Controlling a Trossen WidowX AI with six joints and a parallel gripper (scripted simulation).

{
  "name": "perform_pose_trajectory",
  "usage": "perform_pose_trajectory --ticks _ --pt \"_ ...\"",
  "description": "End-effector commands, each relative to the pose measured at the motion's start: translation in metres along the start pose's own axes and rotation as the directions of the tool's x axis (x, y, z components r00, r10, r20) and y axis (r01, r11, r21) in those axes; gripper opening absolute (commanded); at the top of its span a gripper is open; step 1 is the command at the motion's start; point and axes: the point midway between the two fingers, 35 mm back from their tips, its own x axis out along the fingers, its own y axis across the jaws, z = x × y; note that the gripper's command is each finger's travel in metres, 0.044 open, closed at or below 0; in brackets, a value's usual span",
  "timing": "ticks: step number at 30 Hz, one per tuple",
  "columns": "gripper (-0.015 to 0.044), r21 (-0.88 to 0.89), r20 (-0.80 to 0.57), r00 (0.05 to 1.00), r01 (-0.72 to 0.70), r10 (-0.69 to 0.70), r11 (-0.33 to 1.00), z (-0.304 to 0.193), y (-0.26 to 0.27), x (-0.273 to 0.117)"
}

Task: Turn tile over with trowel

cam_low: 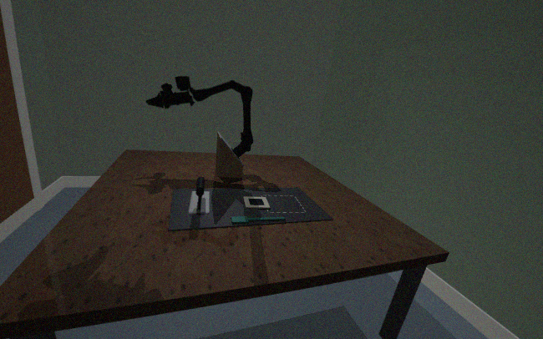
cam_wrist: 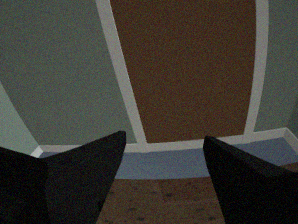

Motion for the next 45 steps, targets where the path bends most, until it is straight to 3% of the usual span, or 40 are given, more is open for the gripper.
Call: perform_pose_trajectory --ticks 1,13,24,34,45 --pt "0.0270 -0.119 -0.074 0.996 -0.054 0.045 0.991 -0.014 0.034 0.006" --pt "0.0270 -0.375 -0.320 0.938 -0.255 0.133 0.891 -0.066 0.125 0.013" --pt "0.0270 -0.504 -0.556 0.816 -0.481 0.156 0.717 -0.127 0.204 0.000" --pt "0.0270 -0.526 -0.741 0.663 -0.674 0.109 0.518 -0.188 0.261 -0.027" --pt "0.0270 -0.438 -0.890 0.457 -0.849 -0.007 0.295 -0.261 0.311 -0.074"
